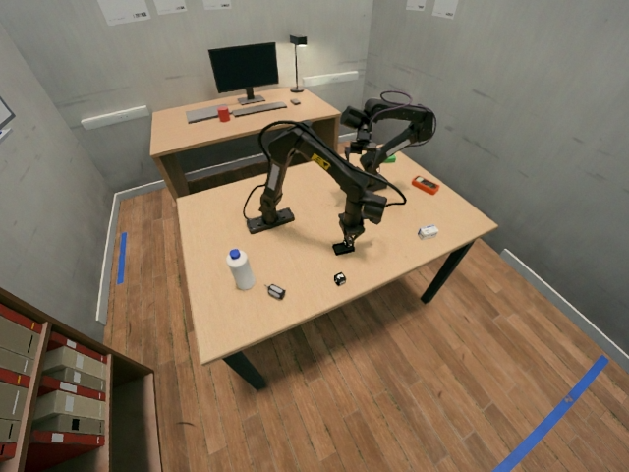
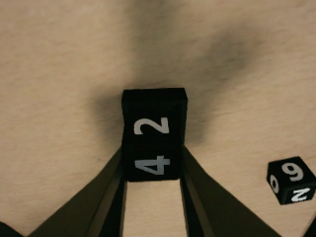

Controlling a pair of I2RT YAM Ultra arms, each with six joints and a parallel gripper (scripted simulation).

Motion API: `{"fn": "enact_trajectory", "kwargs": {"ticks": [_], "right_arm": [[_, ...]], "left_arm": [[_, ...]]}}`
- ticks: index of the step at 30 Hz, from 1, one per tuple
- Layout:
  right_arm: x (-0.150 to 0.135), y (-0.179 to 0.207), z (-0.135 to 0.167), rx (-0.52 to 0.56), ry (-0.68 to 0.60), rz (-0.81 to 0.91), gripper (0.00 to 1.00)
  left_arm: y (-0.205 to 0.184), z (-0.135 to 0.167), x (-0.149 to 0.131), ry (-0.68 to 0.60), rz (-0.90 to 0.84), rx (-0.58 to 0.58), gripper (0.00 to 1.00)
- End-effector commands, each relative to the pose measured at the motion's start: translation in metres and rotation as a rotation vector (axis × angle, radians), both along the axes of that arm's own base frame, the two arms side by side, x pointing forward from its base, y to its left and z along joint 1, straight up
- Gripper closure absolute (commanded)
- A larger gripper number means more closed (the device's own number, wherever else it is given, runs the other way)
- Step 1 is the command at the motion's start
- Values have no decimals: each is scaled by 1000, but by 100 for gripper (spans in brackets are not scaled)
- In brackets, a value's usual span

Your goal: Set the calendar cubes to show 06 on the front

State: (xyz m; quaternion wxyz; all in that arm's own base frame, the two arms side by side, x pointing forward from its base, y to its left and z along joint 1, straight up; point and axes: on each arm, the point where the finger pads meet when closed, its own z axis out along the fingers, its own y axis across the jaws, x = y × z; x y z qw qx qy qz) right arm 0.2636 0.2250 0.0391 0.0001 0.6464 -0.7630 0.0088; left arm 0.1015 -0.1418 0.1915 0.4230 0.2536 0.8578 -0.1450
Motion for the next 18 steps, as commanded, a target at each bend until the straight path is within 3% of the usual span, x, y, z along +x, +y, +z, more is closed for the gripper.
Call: {"fn": "enact_trajectory", "kwargs": {"ticks": [1,18], "right_arm": [[2,-2,3,16,-7,-4,74],[7,0,13,31,-18,-9,74]], "left_arm": [[-1,9,2,-18,8,-20,0],[-1,9,2,-18,8,-20,0]]}}
